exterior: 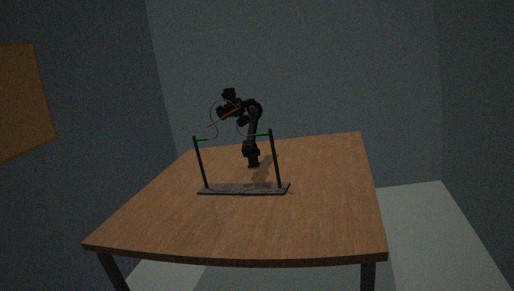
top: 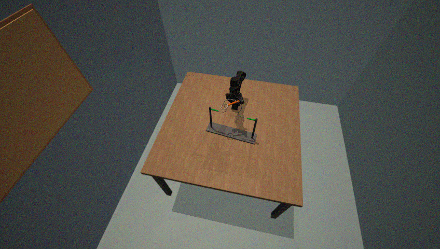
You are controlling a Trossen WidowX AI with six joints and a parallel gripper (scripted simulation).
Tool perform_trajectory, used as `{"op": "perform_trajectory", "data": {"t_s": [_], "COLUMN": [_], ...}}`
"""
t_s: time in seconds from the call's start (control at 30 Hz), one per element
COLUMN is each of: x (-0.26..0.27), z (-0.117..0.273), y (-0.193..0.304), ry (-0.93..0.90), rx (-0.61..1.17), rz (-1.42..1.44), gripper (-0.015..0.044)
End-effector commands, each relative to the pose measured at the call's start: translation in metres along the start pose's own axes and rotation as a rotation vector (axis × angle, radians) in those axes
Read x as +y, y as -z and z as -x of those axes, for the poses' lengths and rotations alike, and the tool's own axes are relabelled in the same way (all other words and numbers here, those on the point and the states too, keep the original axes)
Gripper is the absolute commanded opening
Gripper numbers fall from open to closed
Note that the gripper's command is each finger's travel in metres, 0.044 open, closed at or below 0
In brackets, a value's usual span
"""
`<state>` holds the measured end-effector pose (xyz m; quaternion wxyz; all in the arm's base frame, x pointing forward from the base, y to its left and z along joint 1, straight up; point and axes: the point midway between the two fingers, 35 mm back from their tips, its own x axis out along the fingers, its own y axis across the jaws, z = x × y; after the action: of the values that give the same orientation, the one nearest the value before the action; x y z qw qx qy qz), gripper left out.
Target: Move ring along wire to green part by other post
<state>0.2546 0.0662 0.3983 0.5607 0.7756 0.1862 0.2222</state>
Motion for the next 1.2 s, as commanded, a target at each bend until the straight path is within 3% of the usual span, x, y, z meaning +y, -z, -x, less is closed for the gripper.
{"op": "perform_trajectory", "data": {"t_s": [0.0, 1.17], "x": [0.003, -0.019], "z": [-0.005, -0.007], "y": [0.0, -0.005], "ry": [0.016, 0.296], "rx": [-0.038, -0.1], "rz": [0.027, 0.363], "gripper": [-0.015, -0.015]}}
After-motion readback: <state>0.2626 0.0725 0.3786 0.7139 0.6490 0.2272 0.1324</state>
